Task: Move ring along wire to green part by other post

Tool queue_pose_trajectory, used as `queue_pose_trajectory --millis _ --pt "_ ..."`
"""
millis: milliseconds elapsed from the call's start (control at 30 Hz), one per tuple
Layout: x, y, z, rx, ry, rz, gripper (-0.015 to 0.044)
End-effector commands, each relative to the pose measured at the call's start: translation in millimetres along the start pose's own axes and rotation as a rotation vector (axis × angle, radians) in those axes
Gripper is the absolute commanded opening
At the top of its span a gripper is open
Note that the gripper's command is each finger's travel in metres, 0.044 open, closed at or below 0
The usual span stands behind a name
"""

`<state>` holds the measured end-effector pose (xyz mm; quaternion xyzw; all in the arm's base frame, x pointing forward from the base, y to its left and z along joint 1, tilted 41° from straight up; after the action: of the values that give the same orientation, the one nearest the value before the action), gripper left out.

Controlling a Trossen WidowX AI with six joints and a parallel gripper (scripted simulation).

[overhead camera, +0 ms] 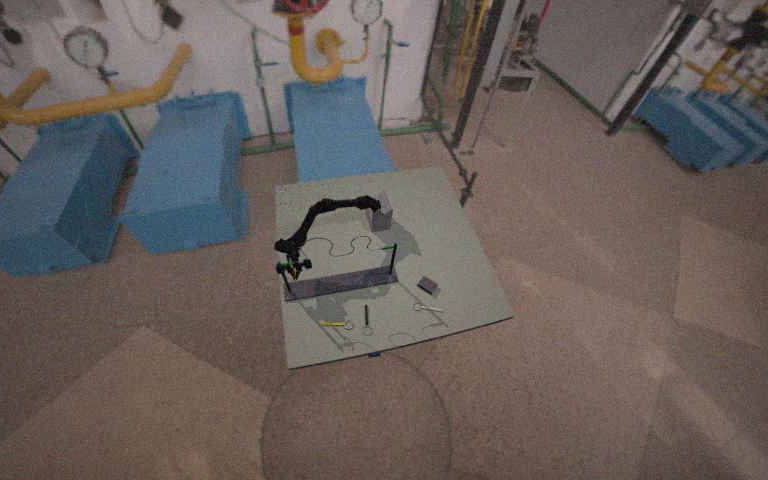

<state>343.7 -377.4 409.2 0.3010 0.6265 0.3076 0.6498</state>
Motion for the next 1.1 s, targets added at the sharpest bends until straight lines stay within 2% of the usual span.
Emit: queue_pose_trajectory --millis 0,700,1067 --pt "2.0 2.7 -4.8 0.038 -0.005 -0.004 -0.0150" --pt "26.5 30.4 -43.3 0.407 -0.023 0.013 -0.0150" --pt "43.0 39.4 -52.0 0.510 -0.012 0.066 -0.0150"
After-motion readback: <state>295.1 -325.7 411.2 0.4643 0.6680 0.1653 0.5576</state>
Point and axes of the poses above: the point midway between the two fingers, 35 mm back from their tips, its own z axis out along the fingers, its own x axis across the jaws, y = z × x, the point moved 5 cm from there along -z, back along the fingers, and after that the axes turned 4 degrees about z, right-handed, at the moved point
